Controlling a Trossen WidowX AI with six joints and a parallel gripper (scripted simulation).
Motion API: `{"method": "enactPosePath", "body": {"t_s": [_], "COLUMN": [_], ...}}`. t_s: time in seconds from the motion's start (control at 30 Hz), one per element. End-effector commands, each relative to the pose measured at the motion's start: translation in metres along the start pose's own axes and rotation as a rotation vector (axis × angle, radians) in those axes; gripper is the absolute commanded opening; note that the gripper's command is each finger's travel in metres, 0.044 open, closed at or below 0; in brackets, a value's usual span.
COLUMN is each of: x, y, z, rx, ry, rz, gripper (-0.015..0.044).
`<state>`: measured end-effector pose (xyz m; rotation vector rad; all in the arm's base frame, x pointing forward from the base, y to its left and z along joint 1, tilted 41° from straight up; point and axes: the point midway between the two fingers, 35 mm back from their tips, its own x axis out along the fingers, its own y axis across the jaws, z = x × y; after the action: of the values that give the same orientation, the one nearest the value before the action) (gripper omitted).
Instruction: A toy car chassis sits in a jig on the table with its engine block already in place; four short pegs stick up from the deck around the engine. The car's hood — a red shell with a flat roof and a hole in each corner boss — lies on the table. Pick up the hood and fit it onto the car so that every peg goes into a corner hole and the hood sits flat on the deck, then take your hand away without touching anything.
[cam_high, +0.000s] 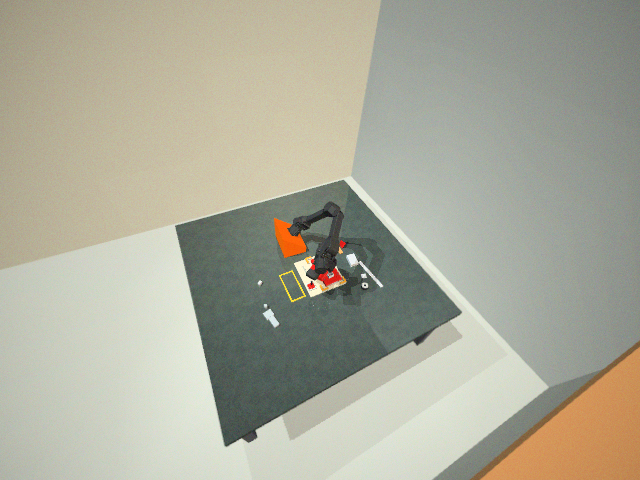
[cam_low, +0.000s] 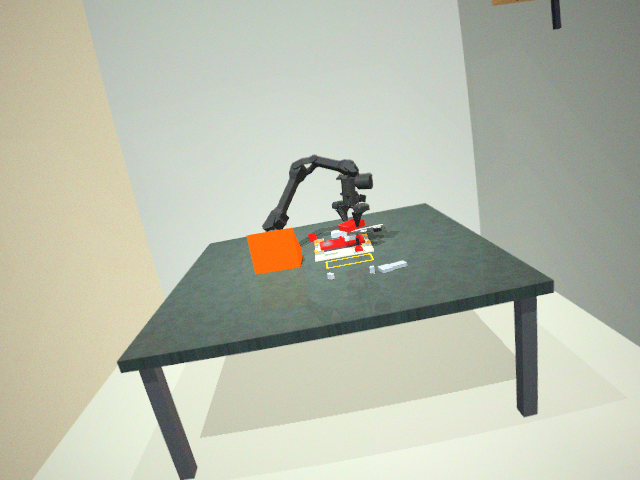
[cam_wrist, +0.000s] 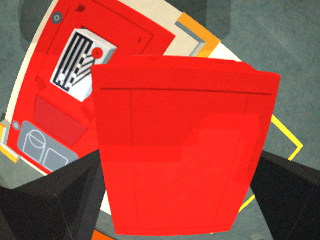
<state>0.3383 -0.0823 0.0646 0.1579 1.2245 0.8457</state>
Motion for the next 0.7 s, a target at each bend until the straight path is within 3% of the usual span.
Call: {"method": "enactPosePath", "body": {"t_s": [0.0, 0.67], "x": [0.000, 0.000], "y": [0.008, 0.048], "z": [0.005, 0.027], "rx": [0.054, 0.373], "ry": [0.002, 0.031], "rz": [0.006, 0.020], "gripper": [0.0000, 0.0000]}}
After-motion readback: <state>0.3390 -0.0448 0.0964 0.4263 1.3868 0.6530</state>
